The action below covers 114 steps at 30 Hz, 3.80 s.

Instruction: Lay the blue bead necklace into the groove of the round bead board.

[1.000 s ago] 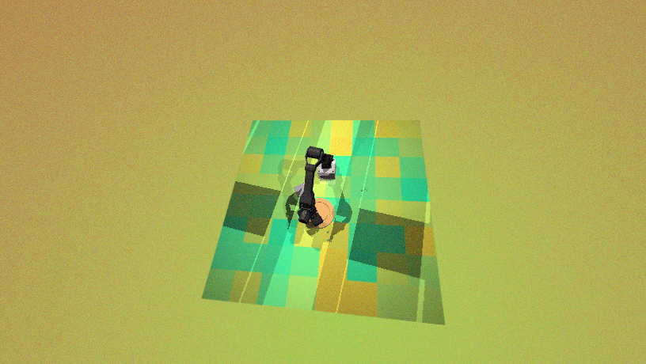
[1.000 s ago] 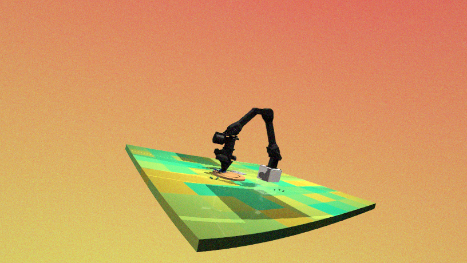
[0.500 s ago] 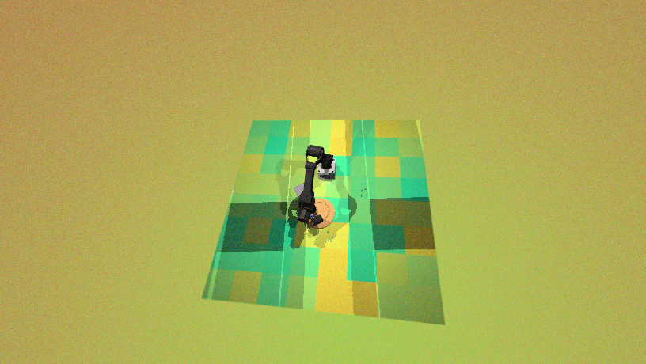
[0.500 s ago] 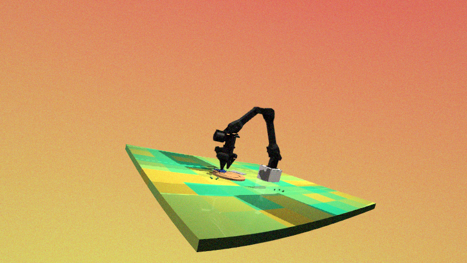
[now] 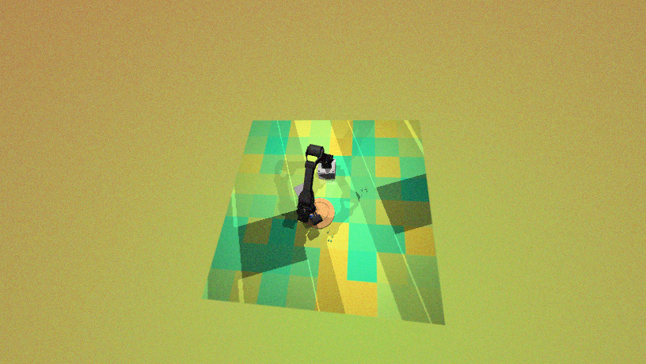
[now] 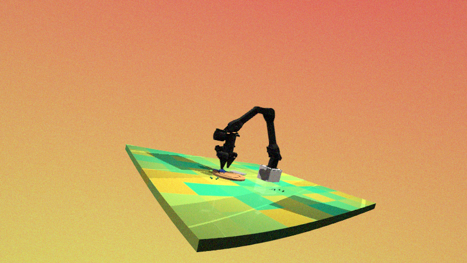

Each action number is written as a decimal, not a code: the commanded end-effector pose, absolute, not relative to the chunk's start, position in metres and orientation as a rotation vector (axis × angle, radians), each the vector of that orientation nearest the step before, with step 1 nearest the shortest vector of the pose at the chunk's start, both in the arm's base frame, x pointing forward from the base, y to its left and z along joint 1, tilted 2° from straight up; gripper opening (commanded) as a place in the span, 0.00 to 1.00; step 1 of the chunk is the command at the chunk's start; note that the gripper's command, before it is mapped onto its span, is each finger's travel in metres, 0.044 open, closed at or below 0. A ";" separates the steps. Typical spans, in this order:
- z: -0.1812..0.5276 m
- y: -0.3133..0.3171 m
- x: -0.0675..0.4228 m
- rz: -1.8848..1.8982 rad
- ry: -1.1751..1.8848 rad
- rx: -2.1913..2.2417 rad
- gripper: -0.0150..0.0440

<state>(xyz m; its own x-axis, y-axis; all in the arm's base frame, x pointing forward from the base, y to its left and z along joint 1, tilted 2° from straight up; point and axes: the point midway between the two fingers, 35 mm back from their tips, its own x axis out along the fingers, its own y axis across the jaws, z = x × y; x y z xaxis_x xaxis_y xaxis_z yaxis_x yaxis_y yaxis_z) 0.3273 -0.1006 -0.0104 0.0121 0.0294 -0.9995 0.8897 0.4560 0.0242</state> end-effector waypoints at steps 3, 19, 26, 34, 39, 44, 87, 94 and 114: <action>-0.001 -0.136 0.343 -0.895 1.363 0.947 0.69; -0.005 -0.151 0.349 -0.920 1.345 0.974 0.46; -0.015 -0.151 0.349 -0.923 1.345 0.976 0.46; -0.028 -0.152 0.349 -0.927 1.346 0.978 0.46; -0.036 -0.152 0.349 -0.930 1.347 0.980 0.46; -0.037 -0.152 0.349 -0.930 1.347 0.980 0.46; -0.024 -0.152 0.349 -0.927 1.348 0.978 0.25; -0.010 -0.153 0.348 -0.930 1.347 0.980 0.25; -0.011 -0.111 0.320 -0.929 1.351 0.982 0.25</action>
